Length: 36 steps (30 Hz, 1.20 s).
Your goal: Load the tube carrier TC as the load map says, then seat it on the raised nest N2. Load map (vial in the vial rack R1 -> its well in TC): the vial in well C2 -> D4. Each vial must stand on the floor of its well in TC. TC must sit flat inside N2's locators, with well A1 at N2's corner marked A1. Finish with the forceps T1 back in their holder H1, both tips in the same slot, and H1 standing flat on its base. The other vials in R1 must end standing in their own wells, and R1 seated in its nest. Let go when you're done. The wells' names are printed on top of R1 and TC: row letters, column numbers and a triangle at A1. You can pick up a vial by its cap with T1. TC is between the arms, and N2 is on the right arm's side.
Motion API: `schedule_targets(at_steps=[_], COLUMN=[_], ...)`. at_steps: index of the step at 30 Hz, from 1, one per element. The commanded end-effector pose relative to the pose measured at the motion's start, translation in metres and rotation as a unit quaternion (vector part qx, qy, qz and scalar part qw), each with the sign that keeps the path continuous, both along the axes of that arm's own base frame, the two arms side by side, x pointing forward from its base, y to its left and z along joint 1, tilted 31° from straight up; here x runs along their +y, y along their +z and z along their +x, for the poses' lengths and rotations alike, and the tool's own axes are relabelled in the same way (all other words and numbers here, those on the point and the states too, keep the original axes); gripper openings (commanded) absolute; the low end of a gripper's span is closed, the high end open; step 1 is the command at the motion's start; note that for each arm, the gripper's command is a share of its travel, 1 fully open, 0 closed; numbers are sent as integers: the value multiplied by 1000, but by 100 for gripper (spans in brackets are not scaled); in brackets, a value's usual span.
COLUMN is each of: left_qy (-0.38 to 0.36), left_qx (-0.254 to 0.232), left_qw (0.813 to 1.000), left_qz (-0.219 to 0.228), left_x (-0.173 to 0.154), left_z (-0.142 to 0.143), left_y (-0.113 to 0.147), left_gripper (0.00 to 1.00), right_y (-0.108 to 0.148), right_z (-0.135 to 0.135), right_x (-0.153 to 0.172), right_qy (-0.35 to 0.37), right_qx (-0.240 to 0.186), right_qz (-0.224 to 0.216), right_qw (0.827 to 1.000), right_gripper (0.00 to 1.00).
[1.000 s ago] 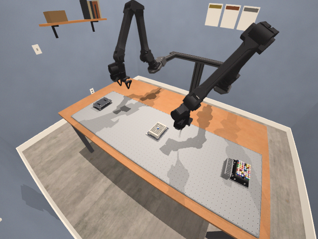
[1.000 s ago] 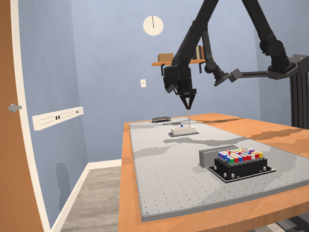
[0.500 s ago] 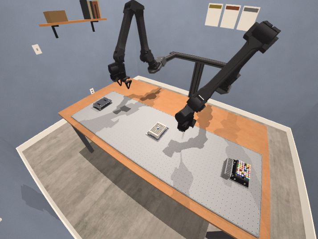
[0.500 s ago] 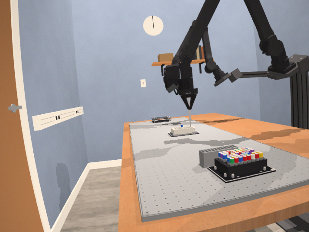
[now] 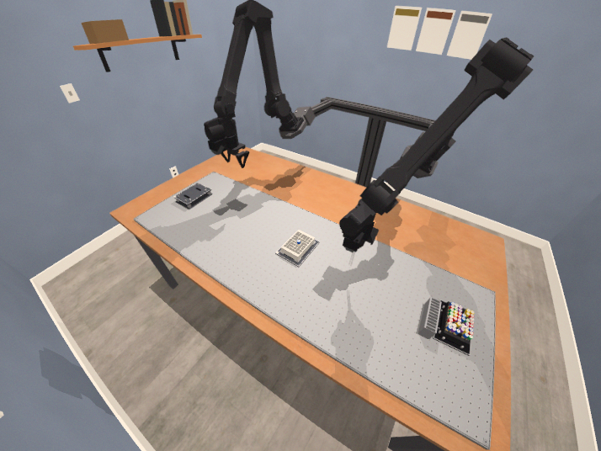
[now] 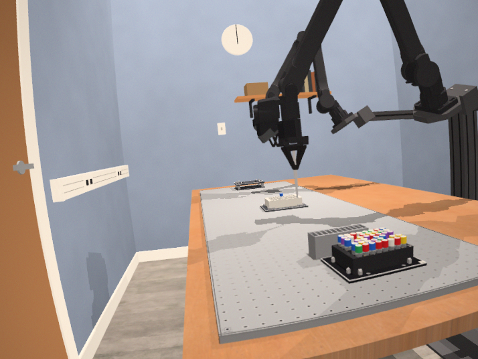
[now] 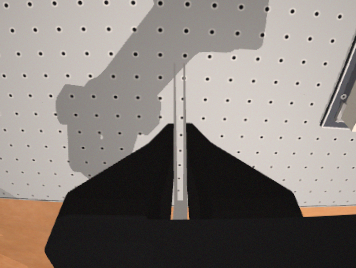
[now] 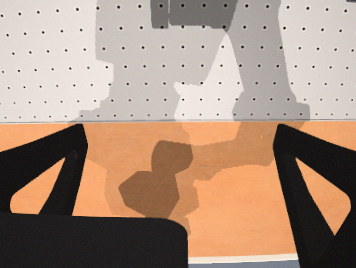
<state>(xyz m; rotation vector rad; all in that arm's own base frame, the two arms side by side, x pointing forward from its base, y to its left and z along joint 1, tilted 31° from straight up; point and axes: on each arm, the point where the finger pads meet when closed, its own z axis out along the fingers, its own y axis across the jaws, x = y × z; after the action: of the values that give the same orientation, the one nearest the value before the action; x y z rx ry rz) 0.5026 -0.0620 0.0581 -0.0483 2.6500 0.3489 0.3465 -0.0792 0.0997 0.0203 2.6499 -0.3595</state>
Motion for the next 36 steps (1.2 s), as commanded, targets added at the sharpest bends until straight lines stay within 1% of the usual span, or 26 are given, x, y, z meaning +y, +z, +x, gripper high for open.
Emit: schedule_targets(at_steps=[1, 2, 3, 4, 7, 10, 11, 13, 16, 17, 19, 21, 24, 26, 31, 33, 34, 36], left_qy=[-4, -4, -3, -3, -4, -4, -4, -3, -4, -5, -4, -4, -4, -4, -4, -4, -6, -4], left_qx=[-1, 2, -2, -8, -15, 0, 3, -6, -7, -3, 0, -6, -9, -3, -13, -13, 5, 9], left_qw=[1000, 1000, 1000, 1000, 1000, 1000, 1000, 1000, 1000, 1000, 1000, 1000, 1000, 1000, 1000, 1000, 1000, 1000], left_qz=[1, 2, 2, 0, -1, 2, 2, 1, 1, 2, 2, 1, 1, 2, 1, 1, 3, 3], left_x=[5, 8, 10, 12, 16, 21, 23, 26, 28, 26, 32, 36, 40, 43, 51, 51, 51, 56], left_z=[10, 5, 3, 3, 7, 2, 0, 1, 1, 11, 5, 2, 4, 4, 3, 3, 3, 1], left_y=[0, -2, 3, 9, 16, 5, 5, 15, 15, 9, 9, 16, 19, 14, 25, 25, 9, 8], left_gripper=[7, 7, 7, 7, 7, 7, 7, 7, 7, 7, 7, 7, 7, 7, 7, 7, 7, 7], right_y=[10, 10, 10, 10, 10, 10, 10, 10, 10, 10, 10, 10, 10, 10, 10, 10, 10, 10], right_z=[8, 8, 8, 8, 8, 8, 8, 8, 8, 8, 8, 8, 8, 8, 8, 8, 8, 8], right_x=[0, 0, 0, 0, 0, 0, 0, 0, 0, 0, 0, 0, 0, 0, 0, 0, 0, 0], right_qy=[7, 7, 7, 7, 7, 7, 7, 7, 7, 7, 7, 7, 7, 7, 7, 7, 7, 7], right_qx=[-10, -10, -10, -10, -10, -10, -10, -10, -10, -10, -10, -10, -10, -10, -10, -10, -10, -10], right_qz=[-4, -4, -4, -4, -4, -4, -4, -4, -4, -4, -4, -4, -4, -4, -4, -4, -4, -4], right_qw=[1000, 1000, 1000, 1000, 1000, 1000, 1000, 1000, 1000, 1000, 1000, 1000, 1000, 1000, 1000, 1000, 1000, 1000], right_gripper=[100, 100, 100, 100, 100, 100, 100, 100, 100, 100, 100, 100, 100, 100, 100, 100, 100, 100])
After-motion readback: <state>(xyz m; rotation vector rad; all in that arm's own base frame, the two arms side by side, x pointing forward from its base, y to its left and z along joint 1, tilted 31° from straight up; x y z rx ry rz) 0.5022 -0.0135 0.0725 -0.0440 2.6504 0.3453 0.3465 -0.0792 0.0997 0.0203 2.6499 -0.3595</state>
